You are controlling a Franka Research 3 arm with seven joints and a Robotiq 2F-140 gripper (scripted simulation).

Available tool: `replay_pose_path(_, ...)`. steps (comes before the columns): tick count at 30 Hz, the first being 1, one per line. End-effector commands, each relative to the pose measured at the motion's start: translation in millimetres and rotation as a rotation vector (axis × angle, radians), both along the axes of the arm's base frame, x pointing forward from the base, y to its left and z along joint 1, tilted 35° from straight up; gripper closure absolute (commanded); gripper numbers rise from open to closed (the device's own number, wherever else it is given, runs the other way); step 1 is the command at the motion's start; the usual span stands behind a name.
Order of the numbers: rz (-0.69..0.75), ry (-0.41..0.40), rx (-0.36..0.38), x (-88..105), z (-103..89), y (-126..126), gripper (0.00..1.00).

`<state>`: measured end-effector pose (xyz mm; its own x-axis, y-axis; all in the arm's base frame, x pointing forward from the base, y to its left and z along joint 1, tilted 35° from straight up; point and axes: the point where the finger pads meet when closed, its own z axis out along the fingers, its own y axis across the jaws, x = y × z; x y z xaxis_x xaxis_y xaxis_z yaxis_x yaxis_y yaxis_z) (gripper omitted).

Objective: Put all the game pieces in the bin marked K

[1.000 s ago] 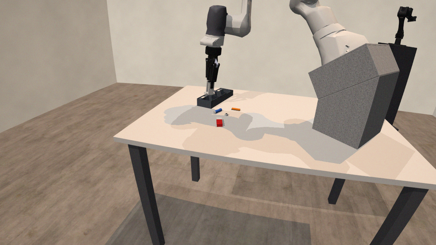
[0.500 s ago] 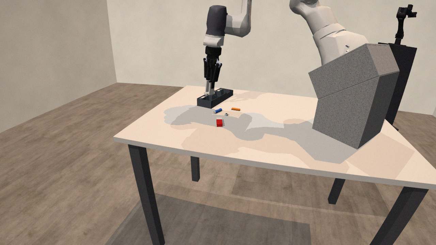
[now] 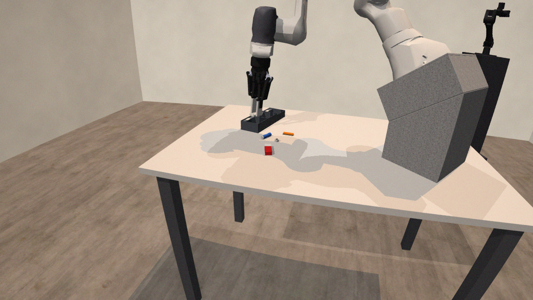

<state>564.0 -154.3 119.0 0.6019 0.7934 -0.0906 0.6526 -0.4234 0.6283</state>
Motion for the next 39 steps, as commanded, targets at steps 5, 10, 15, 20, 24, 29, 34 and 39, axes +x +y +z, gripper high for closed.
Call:
replay_pose_path(5, 0.136, 0.134, -0.064, -1.2, -1.6, 2.6, 0.87)
replay_pose_path(10, 0.17, 0.167, -0.08, -1.3, -1.5, 2.2, 0.87)
replay_pose_path(15, 0.199, 0.201, -0.094, -1.3, -1.0, 1.3, 0.87)
replay_pose_path(20, 0.202, 0.204, -0.095, -1.0, -0.3, 0.2, 0.87)
replay_pose_path(24, 0.202, 0.204, -0.095, -0.3, 0.4, -0.6, 0.87)
replay_pose_path(29, 0.202, 0.204, -0.095, 0.4, 0.9, -0.9, 0.87)
replay_pose_path(34, 0.202, 0.204, -0.095, 1.2, 1.4, -1.1, 0.87)
replay_pose_path(39, 0.202, 0.204, -0.095, 1.5, 1.6, -1.1, 0.87)
